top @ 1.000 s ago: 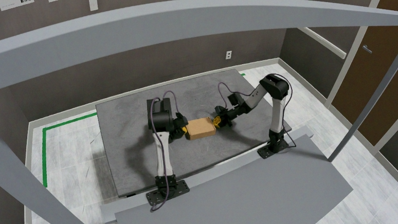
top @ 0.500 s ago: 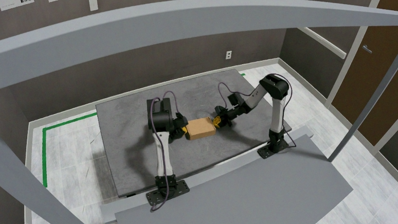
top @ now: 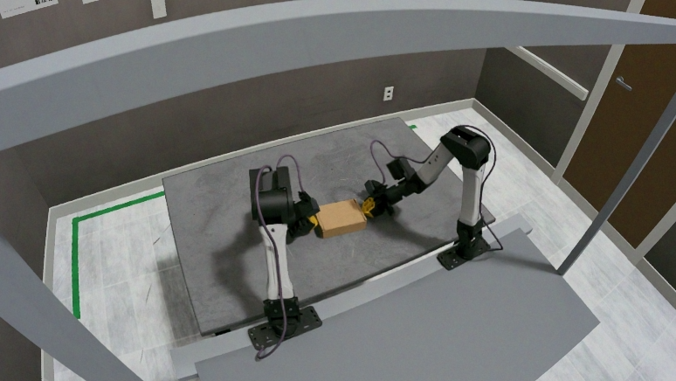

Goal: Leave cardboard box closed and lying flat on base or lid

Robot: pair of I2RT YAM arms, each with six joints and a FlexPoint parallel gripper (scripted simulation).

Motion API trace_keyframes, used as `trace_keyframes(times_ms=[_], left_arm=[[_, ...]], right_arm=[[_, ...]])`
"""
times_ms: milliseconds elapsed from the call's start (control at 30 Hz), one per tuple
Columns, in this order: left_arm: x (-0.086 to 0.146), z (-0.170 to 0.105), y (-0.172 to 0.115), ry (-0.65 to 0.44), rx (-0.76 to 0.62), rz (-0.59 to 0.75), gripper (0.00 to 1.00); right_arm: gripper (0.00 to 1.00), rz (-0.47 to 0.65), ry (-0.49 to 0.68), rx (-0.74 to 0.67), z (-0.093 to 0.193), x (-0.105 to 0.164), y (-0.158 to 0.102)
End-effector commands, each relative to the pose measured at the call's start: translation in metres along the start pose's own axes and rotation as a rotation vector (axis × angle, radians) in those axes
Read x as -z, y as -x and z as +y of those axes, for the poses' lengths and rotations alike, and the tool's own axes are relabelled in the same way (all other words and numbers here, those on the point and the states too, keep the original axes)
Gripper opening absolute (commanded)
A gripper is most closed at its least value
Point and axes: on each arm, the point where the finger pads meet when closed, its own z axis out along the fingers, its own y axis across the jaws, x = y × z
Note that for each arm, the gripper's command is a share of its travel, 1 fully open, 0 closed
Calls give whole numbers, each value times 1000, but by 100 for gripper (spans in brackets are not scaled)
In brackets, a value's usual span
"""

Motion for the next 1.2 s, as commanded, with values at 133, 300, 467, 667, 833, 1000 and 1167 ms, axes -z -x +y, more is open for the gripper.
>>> trace_keyframes(times_ms=[133, 300, 467, 667, 833, 1000, 1167], left_arm=[[-9, -4, 6, -19, -19, -34, 0], [-9, -4, 6, -19, -19, -34, 0], [-11, -5, 2, -23, -20, -32, 0], [-10, -6, 0, -23, -23, -32, 0], [-10, -6, 0, -23, -24, -32, 0], [-10, -5, -1, -22, -25, -33, 0], [-8, -4, -1, -20, -28, -33, 0]], right_arm=[[0, -37, 23, 31, 5, -8, 9], [0, -37, 23, 31, 5, -8, 9], [0, -35, 25, 33, 6, -8, 6], [0, -34, 26, 34, 7, -7, 4], [0, -35, 25, 36, 6, -7, 4], [0, -34, 26, 35, 7, -6, 4], [0, -41, 13, 45, 3, -3, 7]])
